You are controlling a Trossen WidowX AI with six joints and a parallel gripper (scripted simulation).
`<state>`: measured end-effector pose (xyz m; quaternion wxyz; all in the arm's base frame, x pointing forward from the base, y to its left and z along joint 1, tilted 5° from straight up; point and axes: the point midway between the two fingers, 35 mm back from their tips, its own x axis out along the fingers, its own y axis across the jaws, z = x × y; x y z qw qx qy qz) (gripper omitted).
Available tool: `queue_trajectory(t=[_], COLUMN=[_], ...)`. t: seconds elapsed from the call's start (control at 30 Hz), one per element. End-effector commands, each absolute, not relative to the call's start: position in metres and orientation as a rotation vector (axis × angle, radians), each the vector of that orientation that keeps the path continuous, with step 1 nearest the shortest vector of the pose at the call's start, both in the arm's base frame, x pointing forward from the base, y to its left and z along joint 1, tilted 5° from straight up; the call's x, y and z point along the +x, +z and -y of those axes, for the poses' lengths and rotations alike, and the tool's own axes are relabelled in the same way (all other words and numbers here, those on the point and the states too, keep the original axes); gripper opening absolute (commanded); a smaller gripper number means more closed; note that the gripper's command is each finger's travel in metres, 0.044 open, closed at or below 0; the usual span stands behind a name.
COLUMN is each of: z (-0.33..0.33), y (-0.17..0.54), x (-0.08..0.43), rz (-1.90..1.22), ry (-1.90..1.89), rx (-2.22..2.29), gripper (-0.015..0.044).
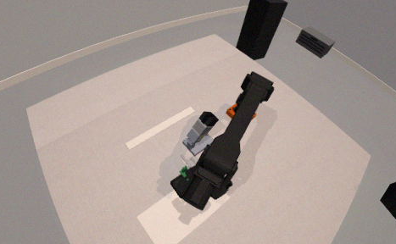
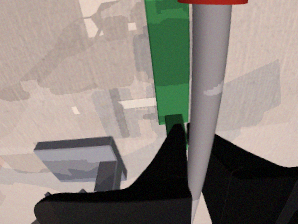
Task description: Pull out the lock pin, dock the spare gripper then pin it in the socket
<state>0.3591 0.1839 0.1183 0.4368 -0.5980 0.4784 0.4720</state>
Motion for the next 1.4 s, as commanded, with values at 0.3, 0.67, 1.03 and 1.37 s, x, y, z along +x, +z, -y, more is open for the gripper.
queue_trajectory(t=[0.3,0.67,1.03,1.37], z=[-0.182,-0.176,-0.168,-0.16], y=[0.121,0.128,0.133,0.135], x=[0.348,0.318,0.287,0.26], rz=[-1.187,-1.189,-1.178,-1.167], ry=[1.174,1.177,1.189,1.2], rx=[-1.485,-1.484,-1.497,-1.51], gripper=[0.0,0.0,0.0,0.0])
